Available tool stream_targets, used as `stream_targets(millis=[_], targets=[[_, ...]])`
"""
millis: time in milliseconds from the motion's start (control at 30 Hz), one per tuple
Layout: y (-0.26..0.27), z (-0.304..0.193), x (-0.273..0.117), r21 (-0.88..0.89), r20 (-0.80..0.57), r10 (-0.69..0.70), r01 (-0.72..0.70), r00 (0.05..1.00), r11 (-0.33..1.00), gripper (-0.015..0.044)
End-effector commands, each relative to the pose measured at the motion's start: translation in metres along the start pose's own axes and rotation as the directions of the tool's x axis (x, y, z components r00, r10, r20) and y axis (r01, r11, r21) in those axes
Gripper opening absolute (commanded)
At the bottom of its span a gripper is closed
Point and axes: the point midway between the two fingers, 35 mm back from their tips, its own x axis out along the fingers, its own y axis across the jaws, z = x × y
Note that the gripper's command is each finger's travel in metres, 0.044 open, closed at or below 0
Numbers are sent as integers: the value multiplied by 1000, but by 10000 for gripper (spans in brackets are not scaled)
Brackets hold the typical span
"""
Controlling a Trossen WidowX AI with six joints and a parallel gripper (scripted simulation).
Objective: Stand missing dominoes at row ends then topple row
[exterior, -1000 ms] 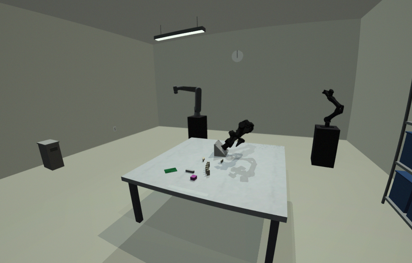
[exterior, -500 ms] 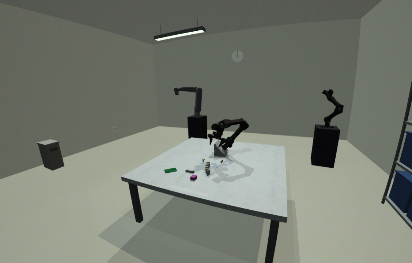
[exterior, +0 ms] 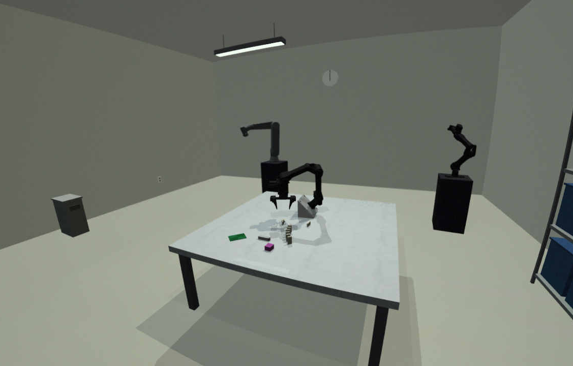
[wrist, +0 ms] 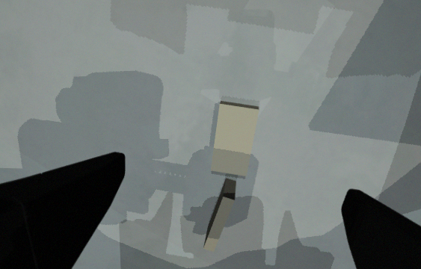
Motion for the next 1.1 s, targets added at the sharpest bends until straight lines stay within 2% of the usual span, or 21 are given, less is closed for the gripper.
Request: stream_targets(millis=[0, 67, 300, 1000, 1067], targets=[[1, 8, 7, -1, -8, -25, 25, 1000, 1000, 440], [1, 8, 14, -1, -8, -25, 25, 1000, 1000, 440], [-1, 7, 71, -2, -10, -26, 26, 1000, 1000, 440], [-1, 4, 88, -2, -10, -27, 27, 1000, 1000, 440], [-1, 4, 88, -2, -10, -27, 27, 1000, 1000, 387]])
